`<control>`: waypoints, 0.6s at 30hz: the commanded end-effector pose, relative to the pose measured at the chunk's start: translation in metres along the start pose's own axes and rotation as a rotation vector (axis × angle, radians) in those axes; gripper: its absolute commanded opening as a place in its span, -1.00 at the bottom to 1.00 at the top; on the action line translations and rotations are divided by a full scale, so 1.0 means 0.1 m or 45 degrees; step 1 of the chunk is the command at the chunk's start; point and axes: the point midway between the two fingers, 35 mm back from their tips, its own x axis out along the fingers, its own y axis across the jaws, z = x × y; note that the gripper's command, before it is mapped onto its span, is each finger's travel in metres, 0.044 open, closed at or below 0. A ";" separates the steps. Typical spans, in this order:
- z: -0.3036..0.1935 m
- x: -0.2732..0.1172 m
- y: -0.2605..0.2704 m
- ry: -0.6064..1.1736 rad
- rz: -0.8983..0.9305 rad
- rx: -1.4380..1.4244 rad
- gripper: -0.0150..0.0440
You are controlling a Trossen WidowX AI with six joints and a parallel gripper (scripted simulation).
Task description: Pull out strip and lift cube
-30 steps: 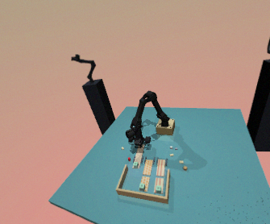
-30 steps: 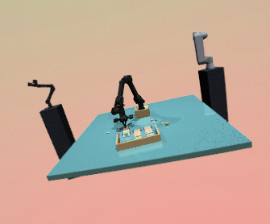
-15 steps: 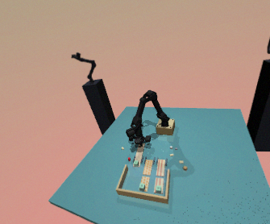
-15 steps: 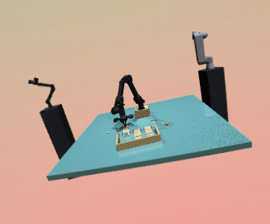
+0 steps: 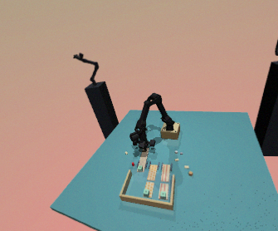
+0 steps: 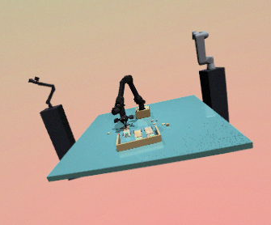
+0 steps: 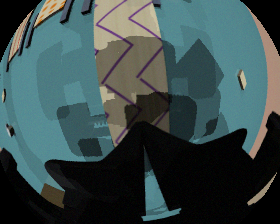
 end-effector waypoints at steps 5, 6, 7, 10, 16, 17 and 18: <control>-0.09 0.05 0.05 0.036 0.020 -0.003 -0.49; -0.09 0.05 0.05 0.036 0.020 -0.003 -0.49; -0.09 0.05 0.05 0.036 0.020 -0.003 -0.49; -0.09 0.05 0.05 0.036 0.020 -0.003 -0.49; 0.02 -0.43 -0.01 0.035 0.019 -0.003 -0.49; 0.02 -0.43 -0.01 0.035 0.019 -0.003 -0.49; 0.02 -0.43 -0.01 0.035 0.019 -0.003 -0.49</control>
